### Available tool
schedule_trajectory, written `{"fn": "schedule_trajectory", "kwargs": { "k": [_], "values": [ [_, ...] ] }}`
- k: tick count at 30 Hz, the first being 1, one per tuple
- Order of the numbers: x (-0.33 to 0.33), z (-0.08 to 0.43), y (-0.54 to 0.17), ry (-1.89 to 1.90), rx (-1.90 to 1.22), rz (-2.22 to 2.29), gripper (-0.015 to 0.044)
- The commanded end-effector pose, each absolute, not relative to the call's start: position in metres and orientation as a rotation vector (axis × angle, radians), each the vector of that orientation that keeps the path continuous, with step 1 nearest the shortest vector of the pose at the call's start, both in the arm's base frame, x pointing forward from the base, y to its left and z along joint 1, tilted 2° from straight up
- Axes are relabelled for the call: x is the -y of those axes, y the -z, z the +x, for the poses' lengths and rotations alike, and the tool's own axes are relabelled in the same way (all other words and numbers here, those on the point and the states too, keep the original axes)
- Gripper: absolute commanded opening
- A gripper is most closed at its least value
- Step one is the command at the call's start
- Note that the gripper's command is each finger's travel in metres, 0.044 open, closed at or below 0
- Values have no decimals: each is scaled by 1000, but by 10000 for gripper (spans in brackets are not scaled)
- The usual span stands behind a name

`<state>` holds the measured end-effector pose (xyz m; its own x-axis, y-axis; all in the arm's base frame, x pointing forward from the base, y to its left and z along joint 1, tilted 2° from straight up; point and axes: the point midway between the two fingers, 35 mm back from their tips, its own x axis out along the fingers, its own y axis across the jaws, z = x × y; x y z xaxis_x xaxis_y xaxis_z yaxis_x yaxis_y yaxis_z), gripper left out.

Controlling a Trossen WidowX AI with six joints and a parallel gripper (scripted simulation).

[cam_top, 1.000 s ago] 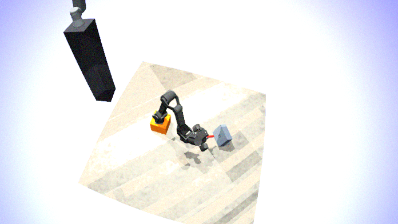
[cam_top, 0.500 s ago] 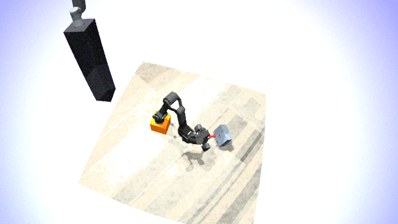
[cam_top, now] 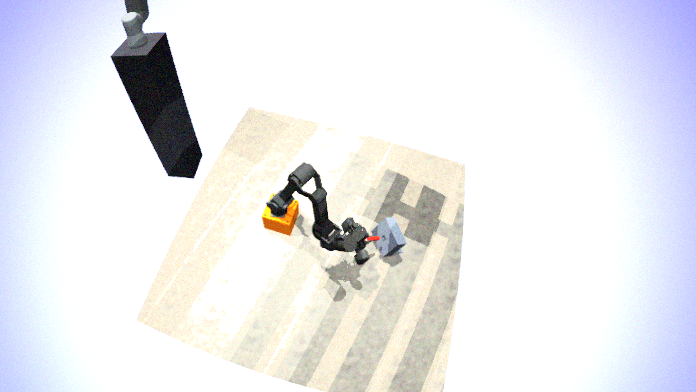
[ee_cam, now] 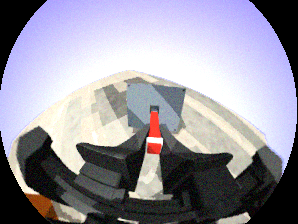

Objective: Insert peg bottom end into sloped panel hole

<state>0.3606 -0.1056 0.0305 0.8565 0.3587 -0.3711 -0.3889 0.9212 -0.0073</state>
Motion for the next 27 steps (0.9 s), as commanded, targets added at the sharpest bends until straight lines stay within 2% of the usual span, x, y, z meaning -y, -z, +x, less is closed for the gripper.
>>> {"fn": "schedule_trajectory", "kwargs": {
  "k": [1, 15, 27],
  "values": [
    [105, 364, -29, -388, -373, -82, 0],
    [97, 381, -22, -388, -369, -82, 0],
    [98, 376, -22, -394, -371, -83, 0]
  ]
}}
